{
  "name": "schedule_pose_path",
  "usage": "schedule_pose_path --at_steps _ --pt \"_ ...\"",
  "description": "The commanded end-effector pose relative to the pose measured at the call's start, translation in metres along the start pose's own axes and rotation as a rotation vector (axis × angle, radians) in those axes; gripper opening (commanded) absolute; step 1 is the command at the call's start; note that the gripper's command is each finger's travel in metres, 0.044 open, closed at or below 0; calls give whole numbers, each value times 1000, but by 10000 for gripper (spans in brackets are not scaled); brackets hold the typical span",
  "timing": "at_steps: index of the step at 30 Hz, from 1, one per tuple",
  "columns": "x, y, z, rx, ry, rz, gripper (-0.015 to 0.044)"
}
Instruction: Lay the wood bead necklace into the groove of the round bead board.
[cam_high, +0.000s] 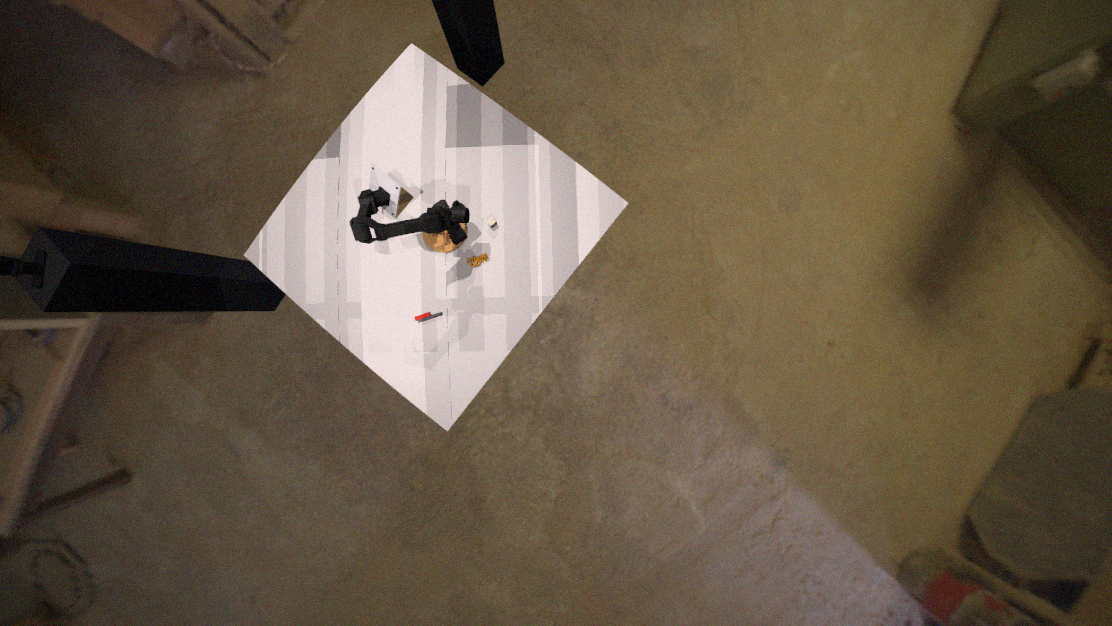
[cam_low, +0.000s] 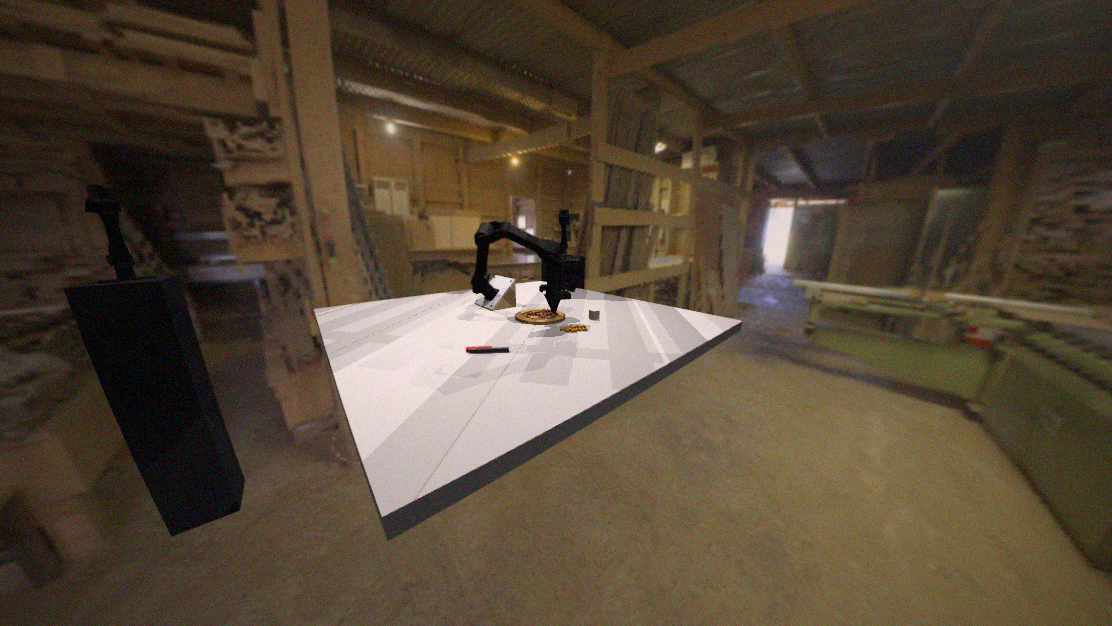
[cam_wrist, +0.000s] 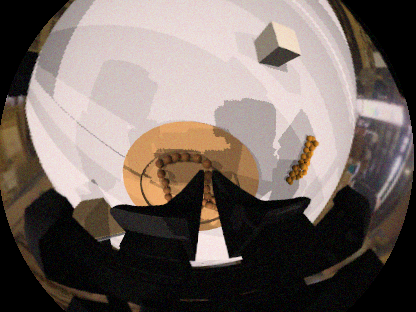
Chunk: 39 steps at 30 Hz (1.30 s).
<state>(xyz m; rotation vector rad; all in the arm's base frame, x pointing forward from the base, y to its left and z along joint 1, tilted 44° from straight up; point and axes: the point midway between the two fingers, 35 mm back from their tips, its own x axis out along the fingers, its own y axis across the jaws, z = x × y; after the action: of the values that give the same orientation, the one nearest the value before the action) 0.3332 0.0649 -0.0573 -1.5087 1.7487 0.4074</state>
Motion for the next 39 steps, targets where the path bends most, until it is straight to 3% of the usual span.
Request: schedule_pose_path --at_steps 1,14,31,39 --pt "-1 -7 4 4 -1 -4 0" --pt "7 -11 7 4 -1 -4 0" --pt "2 -10 7 3 -2 -1 440" --pt "-1 -10 7 4 -1 -4 440"
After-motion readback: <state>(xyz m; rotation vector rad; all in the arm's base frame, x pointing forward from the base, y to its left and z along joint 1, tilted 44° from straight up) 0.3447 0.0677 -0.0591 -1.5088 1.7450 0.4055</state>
